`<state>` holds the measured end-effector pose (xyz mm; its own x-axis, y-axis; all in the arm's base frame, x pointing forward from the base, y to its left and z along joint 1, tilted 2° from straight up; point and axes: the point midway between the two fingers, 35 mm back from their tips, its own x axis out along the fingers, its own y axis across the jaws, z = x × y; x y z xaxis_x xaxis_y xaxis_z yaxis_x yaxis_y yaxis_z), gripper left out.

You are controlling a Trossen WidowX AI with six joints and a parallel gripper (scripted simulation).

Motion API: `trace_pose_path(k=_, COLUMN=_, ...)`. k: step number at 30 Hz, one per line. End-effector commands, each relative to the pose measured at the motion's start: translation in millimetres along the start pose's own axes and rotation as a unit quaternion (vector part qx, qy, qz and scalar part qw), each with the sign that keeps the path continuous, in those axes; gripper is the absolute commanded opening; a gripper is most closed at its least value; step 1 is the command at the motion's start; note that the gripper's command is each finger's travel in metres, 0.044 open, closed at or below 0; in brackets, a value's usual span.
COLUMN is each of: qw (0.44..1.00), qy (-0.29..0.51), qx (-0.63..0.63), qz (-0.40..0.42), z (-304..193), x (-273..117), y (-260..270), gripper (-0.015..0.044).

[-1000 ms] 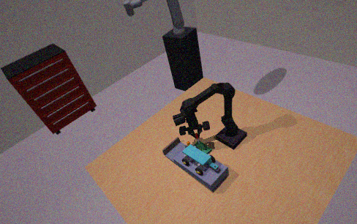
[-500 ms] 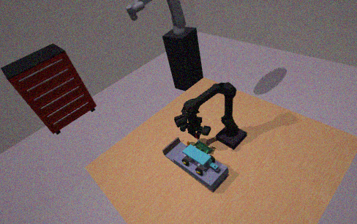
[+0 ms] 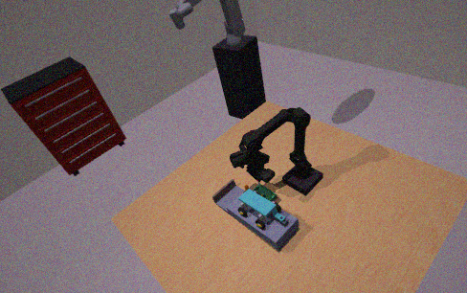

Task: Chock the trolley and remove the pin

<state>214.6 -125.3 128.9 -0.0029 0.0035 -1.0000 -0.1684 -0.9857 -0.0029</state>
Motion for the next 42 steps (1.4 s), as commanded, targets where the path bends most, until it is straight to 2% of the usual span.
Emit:
trace_pose_path(k=1, qw=1.0, qy=-0.001, qx=0.008, qz=0.004, z=0, x=0, y=1, gripper=0.0)
trace_pose_path(k=15, qw=1.0, qy=-0.003, qx=0.018, qz=0.007, z=16, x=21, y=1, gripper=0.0)
trace_pose_path(k=24, qw=0.996, qy=-0.005, qx=0.017, qz=0.087, z=14, x=45, y=9, gripper=0.0)
trace_pose_path(k=40, qw=0.996, qy=-0.005, qx=0.017, qz=0.092, z=17, x=84, y=30, gripper=0.0)
trace_pose_path(k=42, qw=0.996, qy=-0.005, qx=0.017, qz=0.092, z=17, x=84, y=30, gripper=0.0053)
